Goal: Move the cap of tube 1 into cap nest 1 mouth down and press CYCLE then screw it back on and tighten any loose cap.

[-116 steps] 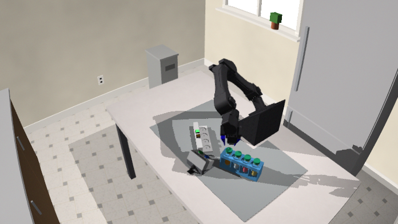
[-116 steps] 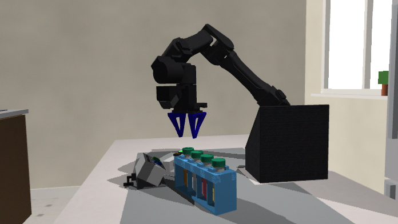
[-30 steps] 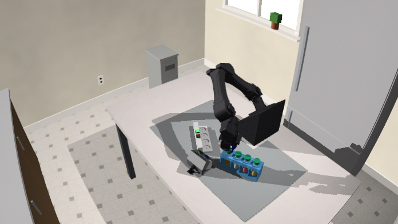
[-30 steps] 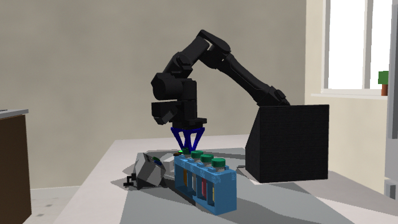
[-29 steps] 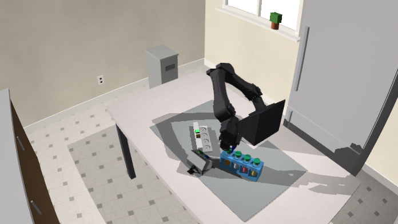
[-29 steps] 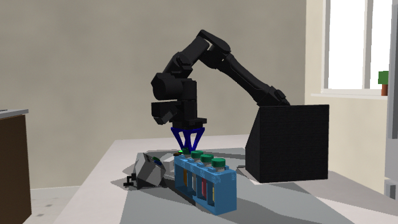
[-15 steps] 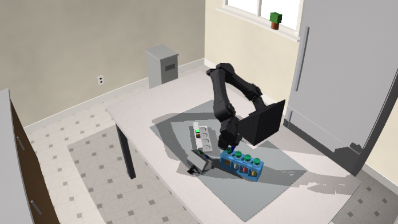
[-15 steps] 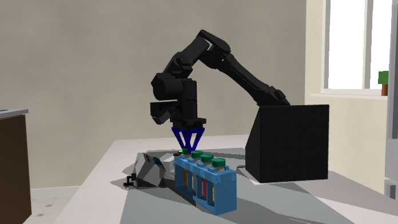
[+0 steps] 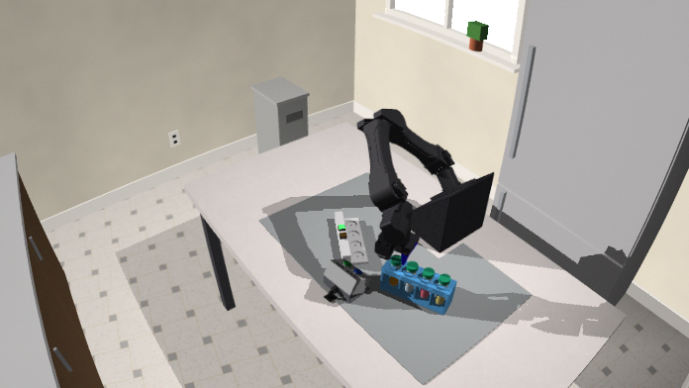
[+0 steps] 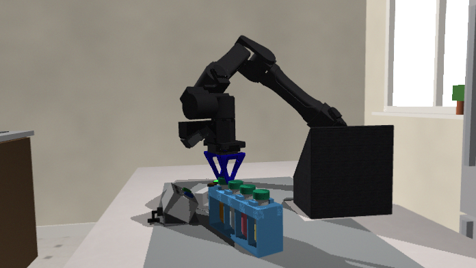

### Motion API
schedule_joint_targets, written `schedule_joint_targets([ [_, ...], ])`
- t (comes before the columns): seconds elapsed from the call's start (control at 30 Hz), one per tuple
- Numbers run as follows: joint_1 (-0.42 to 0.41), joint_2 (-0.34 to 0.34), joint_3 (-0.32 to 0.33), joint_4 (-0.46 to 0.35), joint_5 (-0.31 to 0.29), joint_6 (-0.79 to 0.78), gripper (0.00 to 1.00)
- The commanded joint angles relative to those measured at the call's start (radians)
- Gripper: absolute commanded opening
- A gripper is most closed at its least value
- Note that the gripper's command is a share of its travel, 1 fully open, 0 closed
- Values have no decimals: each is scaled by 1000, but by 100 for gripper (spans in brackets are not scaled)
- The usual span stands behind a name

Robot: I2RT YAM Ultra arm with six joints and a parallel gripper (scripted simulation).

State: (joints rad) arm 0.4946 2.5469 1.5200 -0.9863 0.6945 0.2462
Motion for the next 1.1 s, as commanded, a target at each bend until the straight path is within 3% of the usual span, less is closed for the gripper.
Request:
schedule_joint_targets([
  [0.0,21,-10,16,-25,-4,14,49],
  [0.4,79,-25,108,-173,-30,80,49],
  [0.57,79,-25,110,-175,-30,81,49],
  [0.6,63,-33,120,-181,-22,145,0],
  [0.73,0,-55,172,-208,5,394,0],
  [0.83,-35,-62,211,-228,20,351,0],
  [1.07,-35,-62,211,-228,20,351,0],
])
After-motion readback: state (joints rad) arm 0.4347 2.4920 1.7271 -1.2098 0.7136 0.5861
